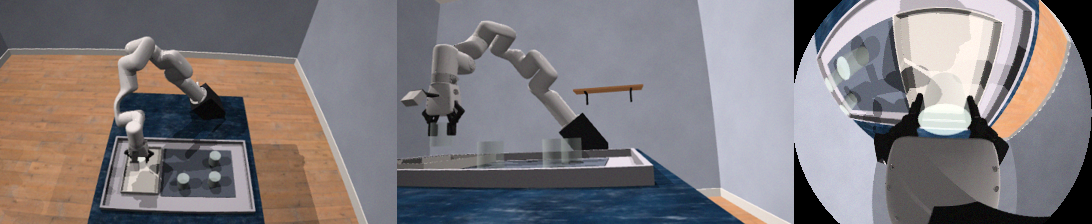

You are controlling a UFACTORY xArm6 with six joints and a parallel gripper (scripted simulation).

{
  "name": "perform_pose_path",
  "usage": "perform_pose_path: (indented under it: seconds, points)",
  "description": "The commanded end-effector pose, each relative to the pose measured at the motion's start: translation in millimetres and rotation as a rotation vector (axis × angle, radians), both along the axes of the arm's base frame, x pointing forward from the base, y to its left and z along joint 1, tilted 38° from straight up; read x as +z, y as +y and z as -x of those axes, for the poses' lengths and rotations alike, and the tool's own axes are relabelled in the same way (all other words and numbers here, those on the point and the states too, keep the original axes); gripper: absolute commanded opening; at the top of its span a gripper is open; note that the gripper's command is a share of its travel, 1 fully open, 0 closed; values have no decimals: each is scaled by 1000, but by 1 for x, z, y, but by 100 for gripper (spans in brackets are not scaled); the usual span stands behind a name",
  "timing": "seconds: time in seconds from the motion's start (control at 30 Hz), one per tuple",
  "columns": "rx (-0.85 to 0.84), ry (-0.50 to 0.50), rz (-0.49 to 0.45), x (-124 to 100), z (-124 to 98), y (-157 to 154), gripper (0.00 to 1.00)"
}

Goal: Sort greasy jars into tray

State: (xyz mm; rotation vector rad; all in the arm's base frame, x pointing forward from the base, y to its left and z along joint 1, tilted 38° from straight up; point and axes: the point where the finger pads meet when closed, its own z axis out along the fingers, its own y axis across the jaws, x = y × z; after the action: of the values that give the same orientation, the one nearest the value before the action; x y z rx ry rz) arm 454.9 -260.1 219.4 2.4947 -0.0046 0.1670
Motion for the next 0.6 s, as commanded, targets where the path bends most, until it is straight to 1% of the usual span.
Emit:
perform_pose_path:
  seconds: [0.0,0.2,0.33,0.57]
  points:
    - [1,-3,2,-11,-3,-9,0]
    - [1,-3,2,-23,-5,-19,0]
    - [1,-3,2,-27,-6,-22,0]
    - [1,-3,2,-27,-6,-22,0]
